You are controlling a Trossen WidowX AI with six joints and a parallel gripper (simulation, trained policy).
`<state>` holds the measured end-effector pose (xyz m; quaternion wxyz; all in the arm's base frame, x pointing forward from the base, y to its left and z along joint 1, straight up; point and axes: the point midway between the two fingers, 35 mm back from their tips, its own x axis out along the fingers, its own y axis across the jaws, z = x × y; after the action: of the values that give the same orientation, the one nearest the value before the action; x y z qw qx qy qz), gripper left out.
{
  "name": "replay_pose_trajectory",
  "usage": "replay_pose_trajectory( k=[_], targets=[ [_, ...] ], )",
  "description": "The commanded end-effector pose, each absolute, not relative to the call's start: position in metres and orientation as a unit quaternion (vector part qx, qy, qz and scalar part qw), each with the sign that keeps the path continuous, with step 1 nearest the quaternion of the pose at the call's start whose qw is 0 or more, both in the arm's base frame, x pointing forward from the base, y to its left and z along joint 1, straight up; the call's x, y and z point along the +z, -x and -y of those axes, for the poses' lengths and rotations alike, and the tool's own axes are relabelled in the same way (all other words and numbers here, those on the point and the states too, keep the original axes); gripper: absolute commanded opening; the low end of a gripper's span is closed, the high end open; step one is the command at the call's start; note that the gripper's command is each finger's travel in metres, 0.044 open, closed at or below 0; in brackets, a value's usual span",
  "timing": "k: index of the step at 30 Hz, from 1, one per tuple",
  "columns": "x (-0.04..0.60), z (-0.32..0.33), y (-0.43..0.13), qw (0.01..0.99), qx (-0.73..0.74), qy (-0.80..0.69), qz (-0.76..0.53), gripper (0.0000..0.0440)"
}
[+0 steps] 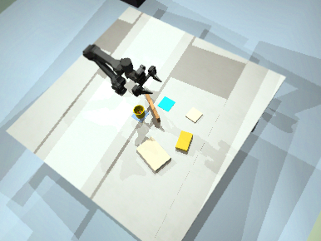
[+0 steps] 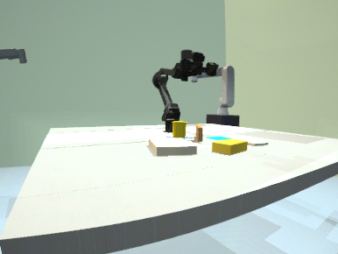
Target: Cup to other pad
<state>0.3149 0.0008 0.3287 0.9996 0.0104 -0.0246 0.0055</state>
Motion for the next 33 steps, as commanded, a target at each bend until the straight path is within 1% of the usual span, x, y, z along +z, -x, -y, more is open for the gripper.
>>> replay_pose_trajectory(
  k=[1, 10, 11, 23, 33],
  targets=[
    [0.328, -0.001, -0.315, 1.000, 0.005, -0.014, 0.021, 0.0374],
    [0.312, -0.008, -0.312, 0.998, 0.006, -0.054, -0.032, 0.0138],
    [0.310, -0.010, -0.311, 0.997, 0.008, -0.059, -0.039, 0.0123],
    [0.295, -0.032, -0.307, 0.984, 0.027, -0.119, -0.132, 0.0097],
    [0.282, -0.046, -0.302, 0.964, 0.028, -0.155, -0.215, 0.0109]
  ],
)
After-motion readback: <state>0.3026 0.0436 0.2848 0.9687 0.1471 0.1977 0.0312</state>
